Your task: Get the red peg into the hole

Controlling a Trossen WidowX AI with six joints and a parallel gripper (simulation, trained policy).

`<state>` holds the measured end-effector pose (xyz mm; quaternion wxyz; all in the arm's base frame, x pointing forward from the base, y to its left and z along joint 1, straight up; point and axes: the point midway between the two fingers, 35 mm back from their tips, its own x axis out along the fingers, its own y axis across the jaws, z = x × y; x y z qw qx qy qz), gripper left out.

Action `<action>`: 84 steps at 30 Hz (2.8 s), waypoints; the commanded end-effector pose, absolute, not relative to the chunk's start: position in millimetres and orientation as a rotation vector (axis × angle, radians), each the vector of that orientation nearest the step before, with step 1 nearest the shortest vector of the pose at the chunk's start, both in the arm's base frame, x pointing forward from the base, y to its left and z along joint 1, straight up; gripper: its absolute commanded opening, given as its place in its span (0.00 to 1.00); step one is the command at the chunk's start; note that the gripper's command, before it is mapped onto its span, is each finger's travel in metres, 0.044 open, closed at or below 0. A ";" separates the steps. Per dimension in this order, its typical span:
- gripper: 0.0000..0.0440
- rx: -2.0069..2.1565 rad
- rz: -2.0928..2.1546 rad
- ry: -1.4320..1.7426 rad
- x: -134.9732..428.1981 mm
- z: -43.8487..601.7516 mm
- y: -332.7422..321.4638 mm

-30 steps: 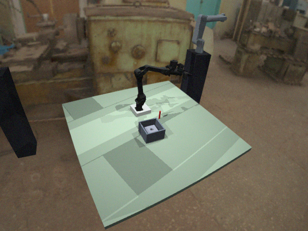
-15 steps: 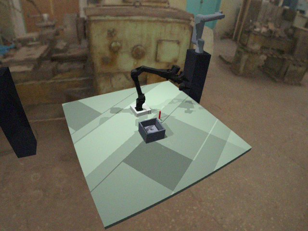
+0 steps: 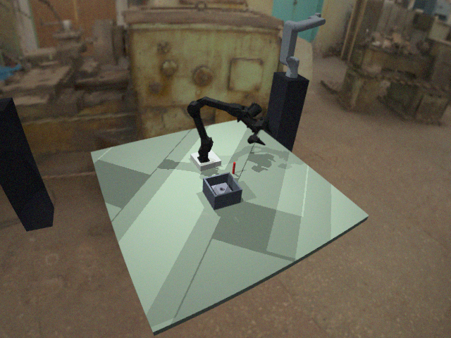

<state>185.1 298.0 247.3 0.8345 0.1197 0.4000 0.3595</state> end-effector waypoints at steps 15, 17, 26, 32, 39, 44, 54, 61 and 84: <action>1.00 0.455 0.244 1.192 187.8 173.4 214.1; 1.00 0.475 0.179 1.223 185.6 165.8 205.2; 1.00 0.555 -0.124 1.343 171.5 130.6 168.9; 1.00 0.609 -0.318 1.393 161.8 104.4 151.7; 1.00 0.679 -0.446 1.403 157.5 74.9 144.9; 1.00 0.732 -0.492 1.395 156.3 52.8 144.1; 0.83 0.829 -0.566 1.388 151.4 21.3 143.1; 0.42 0.856 -0.604 1.427 147.0 18.6 141.9; 0.01 0.799 -0.503 1.324 179.7 71.1 129.2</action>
